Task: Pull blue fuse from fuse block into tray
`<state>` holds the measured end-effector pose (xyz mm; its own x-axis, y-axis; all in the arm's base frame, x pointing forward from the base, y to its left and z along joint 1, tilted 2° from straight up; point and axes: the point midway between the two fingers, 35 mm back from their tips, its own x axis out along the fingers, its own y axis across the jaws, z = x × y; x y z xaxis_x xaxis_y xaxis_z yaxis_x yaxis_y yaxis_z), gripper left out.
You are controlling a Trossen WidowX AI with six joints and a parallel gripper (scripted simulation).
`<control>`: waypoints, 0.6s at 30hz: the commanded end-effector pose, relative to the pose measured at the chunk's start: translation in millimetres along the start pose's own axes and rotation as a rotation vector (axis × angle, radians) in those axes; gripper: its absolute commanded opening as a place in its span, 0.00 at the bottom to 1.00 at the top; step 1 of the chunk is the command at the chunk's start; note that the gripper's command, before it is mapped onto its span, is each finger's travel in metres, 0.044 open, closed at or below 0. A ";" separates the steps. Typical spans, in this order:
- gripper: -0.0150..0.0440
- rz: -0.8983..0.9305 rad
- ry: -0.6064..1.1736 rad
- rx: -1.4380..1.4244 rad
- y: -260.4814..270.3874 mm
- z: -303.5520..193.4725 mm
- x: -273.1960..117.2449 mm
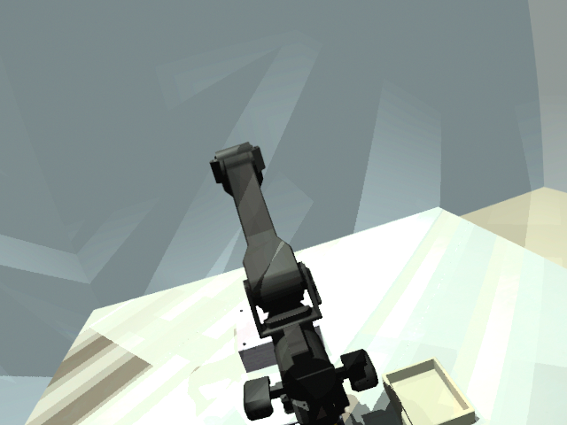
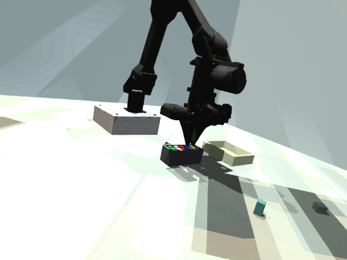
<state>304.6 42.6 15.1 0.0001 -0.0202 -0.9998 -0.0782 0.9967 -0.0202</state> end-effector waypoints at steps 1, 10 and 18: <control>0.36 -0.006 0.000 -0.003 -0.9 0.2 2.1; 0.36 -0.006 0.000 -0.003 -0.9 0.1 10.1; 0.36 -0.006 0.000 -0.003 -0.9 0.1 10.7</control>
<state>304.9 42.5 6.3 0.0021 -0.0200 -0.9998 -0.0786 0.9967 -0.0201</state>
